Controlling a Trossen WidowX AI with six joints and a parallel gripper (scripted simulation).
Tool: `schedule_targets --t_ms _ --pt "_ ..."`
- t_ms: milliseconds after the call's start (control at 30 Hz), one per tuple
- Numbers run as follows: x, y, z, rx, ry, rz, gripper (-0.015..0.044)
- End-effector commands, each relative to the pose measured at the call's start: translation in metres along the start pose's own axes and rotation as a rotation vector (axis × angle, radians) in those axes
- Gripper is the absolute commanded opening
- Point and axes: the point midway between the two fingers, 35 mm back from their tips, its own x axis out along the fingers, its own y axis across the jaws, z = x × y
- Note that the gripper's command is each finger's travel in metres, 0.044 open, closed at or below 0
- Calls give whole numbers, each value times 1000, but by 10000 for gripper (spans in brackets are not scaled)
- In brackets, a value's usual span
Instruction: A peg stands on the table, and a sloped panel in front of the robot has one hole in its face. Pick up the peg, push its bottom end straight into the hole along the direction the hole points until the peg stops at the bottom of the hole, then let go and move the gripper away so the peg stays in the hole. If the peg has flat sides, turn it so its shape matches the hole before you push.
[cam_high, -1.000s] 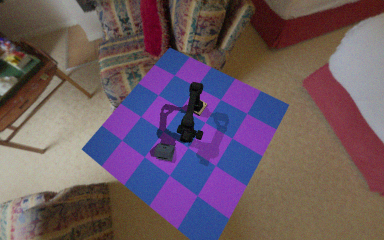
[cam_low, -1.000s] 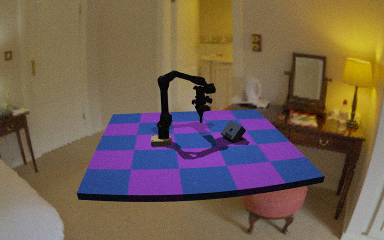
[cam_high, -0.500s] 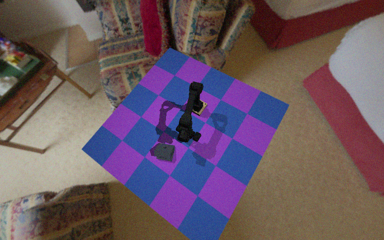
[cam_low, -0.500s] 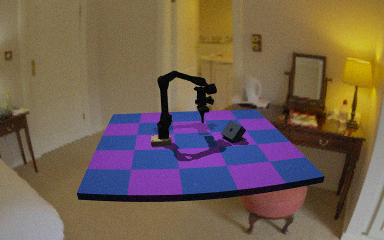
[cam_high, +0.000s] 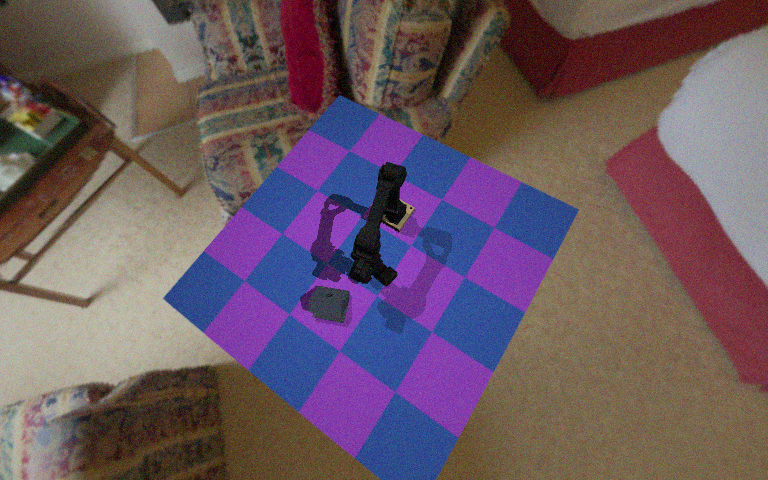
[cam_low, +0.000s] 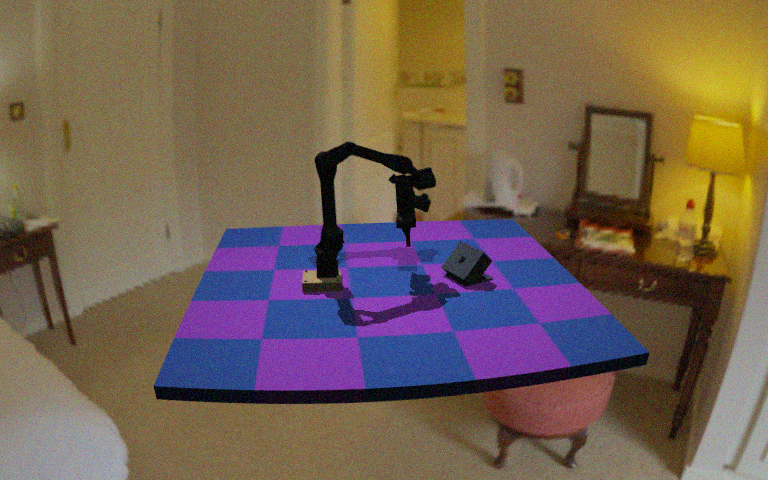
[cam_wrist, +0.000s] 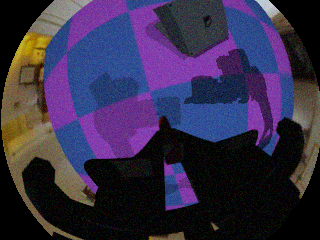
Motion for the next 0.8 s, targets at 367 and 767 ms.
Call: schedule_targets --t_ms 367,767 --pt "0 -7 9 206 -26 47 0" --pt "-1 -14 17 360 -43 82 0"
